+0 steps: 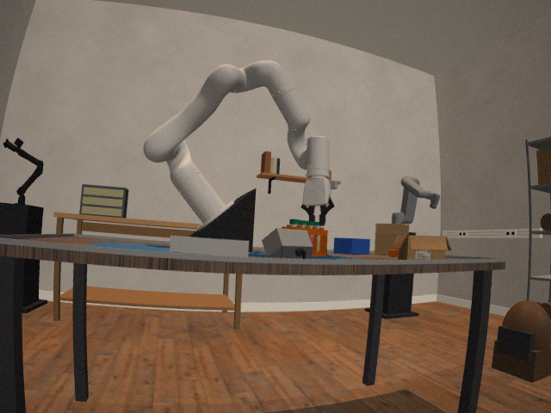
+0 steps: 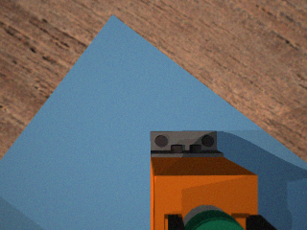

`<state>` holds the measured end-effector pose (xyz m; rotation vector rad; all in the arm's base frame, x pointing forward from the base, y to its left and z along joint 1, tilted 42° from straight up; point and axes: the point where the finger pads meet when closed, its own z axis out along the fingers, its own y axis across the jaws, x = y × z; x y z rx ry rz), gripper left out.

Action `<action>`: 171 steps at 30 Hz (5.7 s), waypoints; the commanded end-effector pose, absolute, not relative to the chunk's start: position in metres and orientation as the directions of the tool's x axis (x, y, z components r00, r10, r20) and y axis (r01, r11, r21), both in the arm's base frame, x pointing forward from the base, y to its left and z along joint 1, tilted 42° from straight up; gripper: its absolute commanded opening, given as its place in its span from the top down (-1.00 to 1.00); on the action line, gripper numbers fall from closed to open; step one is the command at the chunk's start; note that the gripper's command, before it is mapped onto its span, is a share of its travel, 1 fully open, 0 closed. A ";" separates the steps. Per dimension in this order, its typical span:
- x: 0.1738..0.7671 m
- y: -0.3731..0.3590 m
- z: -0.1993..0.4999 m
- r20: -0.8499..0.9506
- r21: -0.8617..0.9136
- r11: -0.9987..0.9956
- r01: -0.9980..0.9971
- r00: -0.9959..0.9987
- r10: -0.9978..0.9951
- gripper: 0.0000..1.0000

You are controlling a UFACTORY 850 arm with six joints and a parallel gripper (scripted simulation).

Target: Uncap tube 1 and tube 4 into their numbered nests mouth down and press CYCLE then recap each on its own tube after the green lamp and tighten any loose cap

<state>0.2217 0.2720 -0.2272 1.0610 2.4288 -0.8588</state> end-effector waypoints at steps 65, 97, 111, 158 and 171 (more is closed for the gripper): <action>0.222 0.274 -0.227 -0.660 0.081 -0.018 0.997 0.067 0.748 0.08; 0.222 0.274 -0.227 -0.591 -0.306 0.408 0.860 -0.507 0.627 1.00; 0.222 0.274 -0.226 -0.315 -0.586 0.691 0.424 -0.905 0.288 1.00; 0.222 0.274 -0.226 -0.573 -0.337 0.441 0.832 -0.553 0.604 0.08; 0.222 0.274 -0.226 -0.612 -0.260 0.359 0.897 -0.440 0.657 1.00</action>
